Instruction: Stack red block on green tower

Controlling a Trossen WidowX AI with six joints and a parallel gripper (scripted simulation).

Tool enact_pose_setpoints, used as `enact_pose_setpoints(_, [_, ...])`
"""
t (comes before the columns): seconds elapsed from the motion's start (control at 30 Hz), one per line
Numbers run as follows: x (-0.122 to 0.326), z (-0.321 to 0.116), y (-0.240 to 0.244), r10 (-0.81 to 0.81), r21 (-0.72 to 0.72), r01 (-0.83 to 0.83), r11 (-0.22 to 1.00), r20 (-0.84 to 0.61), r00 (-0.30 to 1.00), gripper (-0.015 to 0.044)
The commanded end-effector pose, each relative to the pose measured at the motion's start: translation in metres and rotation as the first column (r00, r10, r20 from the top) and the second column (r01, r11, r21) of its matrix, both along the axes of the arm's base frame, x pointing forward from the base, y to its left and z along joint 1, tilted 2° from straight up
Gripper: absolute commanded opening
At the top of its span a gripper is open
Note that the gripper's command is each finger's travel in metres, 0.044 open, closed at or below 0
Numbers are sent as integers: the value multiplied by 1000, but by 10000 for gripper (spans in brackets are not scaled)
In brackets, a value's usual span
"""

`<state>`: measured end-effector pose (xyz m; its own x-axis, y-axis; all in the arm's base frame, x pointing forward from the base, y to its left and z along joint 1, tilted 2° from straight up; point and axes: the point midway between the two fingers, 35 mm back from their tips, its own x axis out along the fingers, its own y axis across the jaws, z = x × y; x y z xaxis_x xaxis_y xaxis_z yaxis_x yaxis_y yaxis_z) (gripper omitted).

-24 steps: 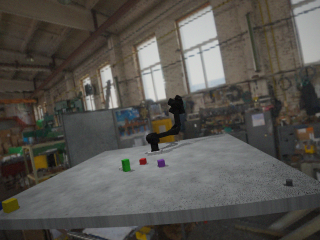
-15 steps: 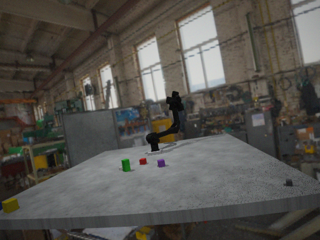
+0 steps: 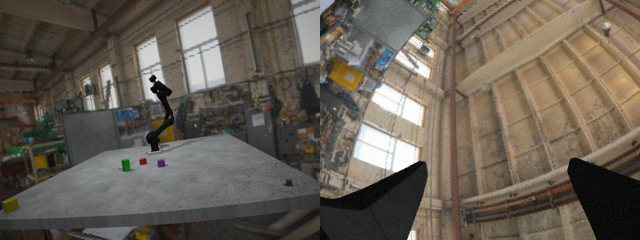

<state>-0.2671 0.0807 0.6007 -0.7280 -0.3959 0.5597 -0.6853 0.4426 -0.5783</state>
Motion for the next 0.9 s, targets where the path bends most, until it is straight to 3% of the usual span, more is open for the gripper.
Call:
enact_pose_setpoints(0.0, [51, 32, -46, -32, 167, 75, 983, -249, 968, 440])
enact_pose_setpoints(0.2, [148, 59, -117, -5, 312, 262, 913, -635, 773, 440])
enact_pose_setpoints(0.47, [287, 47, -200, 136, 271, 499, 823, -947, 290, 440])
enact_pose_setpoints(0.67, [392, 0, -246, 244, 106, 579, 809, -955, -166, 440])
enact_pose_setpoints(0.87, [487, -78, -270, 278, -106, 516, 850, -743, -609, 440])
